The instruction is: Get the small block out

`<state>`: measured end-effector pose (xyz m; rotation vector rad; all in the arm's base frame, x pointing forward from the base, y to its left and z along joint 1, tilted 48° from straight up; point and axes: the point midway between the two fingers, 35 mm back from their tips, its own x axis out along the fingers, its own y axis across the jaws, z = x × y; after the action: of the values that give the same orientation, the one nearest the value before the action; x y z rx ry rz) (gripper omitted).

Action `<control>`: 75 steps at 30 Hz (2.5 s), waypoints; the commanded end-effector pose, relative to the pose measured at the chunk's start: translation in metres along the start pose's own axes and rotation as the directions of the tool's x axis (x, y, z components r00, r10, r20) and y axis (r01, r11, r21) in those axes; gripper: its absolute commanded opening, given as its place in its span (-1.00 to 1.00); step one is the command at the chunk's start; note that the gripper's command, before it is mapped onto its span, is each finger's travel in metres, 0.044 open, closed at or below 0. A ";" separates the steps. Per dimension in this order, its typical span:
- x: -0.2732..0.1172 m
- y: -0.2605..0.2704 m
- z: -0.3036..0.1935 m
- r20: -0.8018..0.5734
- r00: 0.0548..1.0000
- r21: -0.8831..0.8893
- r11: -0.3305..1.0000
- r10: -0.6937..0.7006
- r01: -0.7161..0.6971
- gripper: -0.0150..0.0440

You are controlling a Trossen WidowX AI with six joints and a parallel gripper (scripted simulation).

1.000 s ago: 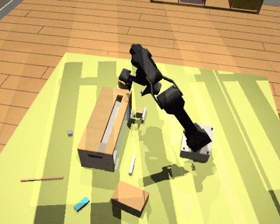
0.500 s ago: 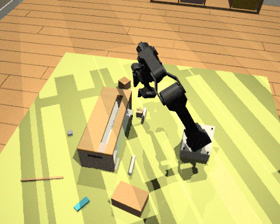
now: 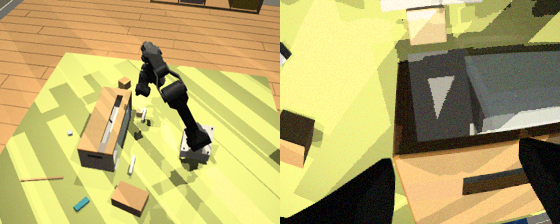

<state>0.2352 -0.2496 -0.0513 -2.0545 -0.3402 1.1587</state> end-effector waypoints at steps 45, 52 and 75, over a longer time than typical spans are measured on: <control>0.135 -0.001 0.059 -0.002 1.000 0.016 1.000 -0.011 0.011 0.47; 0.141 -0.002 0.062 -0.003 1.000 0.016 1.000 -0.012 0.012 0.39; 0.083 0.000 0.036 0.000 1.000 0.010 1.000 -0.007 0.007 -0.49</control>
<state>0.2532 -0.1778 -0.1241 -2.0287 -0.3395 1.1532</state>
